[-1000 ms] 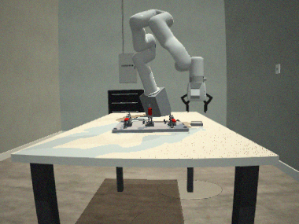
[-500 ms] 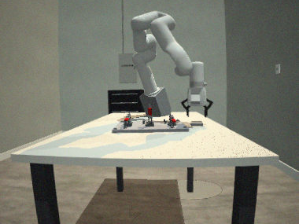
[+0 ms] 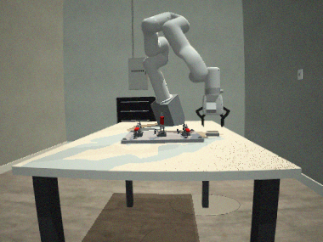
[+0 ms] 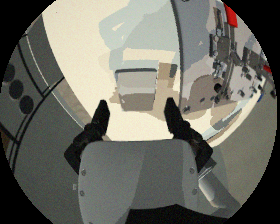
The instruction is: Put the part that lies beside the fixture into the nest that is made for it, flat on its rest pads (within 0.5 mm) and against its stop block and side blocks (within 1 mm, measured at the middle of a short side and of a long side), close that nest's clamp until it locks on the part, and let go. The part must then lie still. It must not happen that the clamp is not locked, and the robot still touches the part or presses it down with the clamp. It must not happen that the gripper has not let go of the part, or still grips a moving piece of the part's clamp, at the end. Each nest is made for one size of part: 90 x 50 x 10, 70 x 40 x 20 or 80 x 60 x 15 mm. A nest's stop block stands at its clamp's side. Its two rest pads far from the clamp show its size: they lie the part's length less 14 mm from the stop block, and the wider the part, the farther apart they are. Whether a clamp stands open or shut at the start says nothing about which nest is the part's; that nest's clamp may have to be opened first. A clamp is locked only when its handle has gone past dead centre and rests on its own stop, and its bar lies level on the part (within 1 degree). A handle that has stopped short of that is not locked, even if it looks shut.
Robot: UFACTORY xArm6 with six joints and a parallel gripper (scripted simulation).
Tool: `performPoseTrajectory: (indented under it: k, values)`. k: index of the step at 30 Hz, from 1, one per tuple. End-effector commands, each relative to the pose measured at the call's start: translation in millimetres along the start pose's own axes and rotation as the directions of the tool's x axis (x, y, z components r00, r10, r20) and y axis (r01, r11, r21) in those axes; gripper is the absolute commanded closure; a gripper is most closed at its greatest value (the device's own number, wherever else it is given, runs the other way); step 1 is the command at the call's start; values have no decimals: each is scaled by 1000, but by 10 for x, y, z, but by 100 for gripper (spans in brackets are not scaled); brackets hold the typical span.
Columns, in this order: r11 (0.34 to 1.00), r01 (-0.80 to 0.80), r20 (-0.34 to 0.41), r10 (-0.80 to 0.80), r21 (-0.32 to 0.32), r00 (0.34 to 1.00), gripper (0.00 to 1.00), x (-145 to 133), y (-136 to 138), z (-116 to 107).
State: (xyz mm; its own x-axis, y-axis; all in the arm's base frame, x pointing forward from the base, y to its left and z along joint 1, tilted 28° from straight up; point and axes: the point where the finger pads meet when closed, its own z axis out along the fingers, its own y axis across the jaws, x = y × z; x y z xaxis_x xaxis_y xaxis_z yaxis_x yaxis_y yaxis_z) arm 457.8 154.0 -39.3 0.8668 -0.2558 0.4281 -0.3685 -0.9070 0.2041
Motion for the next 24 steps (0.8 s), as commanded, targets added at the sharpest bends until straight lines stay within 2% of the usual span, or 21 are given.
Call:
performPoseTrajectory:
  k: [1, 10, 24]
  values:
    - [1000, 0, -2, 0, 3, 1000, 0, 10, -10, -10]
    - [1000, 0, -2, 0, 3, 1000, 0, 10, -10, 15]
    - [1000, 0, -2, 0, 3, 1000, 0, 11, -11, 204]
